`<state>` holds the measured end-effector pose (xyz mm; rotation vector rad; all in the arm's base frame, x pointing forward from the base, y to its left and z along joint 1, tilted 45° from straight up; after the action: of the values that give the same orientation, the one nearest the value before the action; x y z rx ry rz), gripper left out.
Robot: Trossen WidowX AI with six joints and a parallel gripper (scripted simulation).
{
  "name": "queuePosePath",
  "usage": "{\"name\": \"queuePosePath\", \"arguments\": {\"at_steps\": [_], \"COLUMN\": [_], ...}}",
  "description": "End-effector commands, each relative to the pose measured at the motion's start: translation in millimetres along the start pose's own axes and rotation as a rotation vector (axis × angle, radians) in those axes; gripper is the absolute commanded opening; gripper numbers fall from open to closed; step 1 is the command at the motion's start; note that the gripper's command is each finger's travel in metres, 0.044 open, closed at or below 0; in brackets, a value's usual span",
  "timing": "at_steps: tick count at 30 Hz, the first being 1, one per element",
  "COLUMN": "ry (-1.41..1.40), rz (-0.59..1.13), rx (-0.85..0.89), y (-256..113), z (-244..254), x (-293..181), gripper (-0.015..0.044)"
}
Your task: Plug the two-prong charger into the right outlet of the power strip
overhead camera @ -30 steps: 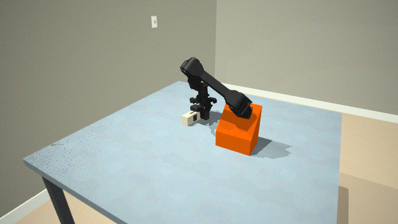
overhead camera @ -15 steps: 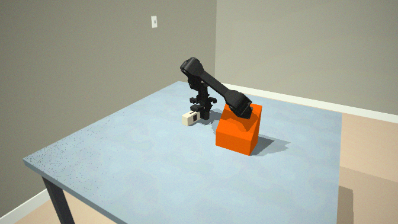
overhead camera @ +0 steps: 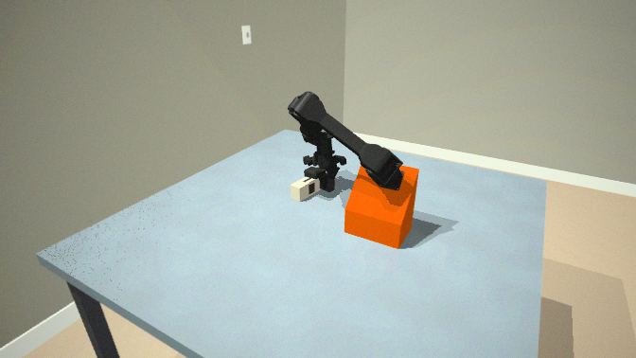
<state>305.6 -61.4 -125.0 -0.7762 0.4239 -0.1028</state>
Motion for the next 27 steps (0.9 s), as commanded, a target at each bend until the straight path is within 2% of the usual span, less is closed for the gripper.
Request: {"name": "queuePosePath", "arguments": {"at_steps": [1, 27], "ry": [-0.022, -0.022], "rz": [-0.032, -0.031], "rx": [0.004, 0.004], "y": [-5.7, -4.0], "z": [2.3, 2.2], "x": [6.2, 4.9], "gripper": [0.0, 0.0]}}
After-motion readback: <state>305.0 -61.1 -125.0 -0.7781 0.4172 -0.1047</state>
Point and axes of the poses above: the point midway between the two fingers, 35 mm back from their tips, its own y axis out along the fingers, its own z axis across the jaws, x = y × z, the point moved 7 cm from there along -y, back along the fingers, and after that the axes turned 13 degrees about y, right-handed, at the moved point
